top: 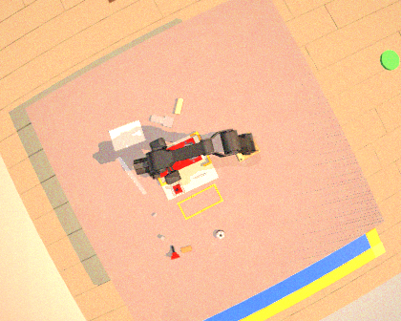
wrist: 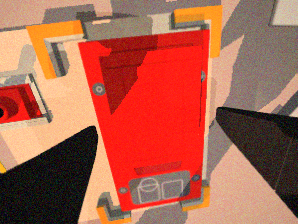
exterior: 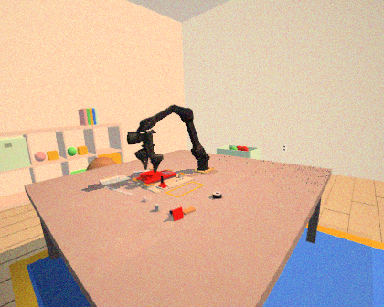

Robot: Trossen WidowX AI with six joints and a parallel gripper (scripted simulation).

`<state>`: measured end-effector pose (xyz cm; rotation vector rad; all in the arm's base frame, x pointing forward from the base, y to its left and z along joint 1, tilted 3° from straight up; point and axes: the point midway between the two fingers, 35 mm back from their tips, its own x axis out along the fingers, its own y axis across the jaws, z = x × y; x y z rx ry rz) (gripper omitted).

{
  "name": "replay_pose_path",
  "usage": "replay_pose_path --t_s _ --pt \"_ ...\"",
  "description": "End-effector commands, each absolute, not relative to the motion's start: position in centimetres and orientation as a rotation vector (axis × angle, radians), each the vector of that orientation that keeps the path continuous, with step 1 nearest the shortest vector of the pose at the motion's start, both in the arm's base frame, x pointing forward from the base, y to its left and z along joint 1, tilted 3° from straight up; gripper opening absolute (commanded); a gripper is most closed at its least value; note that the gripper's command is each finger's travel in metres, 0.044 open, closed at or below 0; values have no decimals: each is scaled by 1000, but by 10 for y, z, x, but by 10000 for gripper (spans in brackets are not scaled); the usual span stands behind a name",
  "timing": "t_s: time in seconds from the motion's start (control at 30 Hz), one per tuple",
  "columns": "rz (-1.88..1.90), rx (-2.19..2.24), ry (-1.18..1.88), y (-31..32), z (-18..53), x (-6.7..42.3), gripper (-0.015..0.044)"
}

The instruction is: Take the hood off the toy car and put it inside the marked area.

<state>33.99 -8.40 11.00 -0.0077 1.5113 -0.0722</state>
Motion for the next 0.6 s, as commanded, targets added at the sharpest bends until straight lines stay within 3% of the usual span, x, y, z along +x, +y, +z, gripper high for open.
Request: replay_pose_path --t_s 0.0,0.57 --pt "-80 -8 1511 -85 106 340 440" --pt "-80 -8 1511 -85 98 341 440"
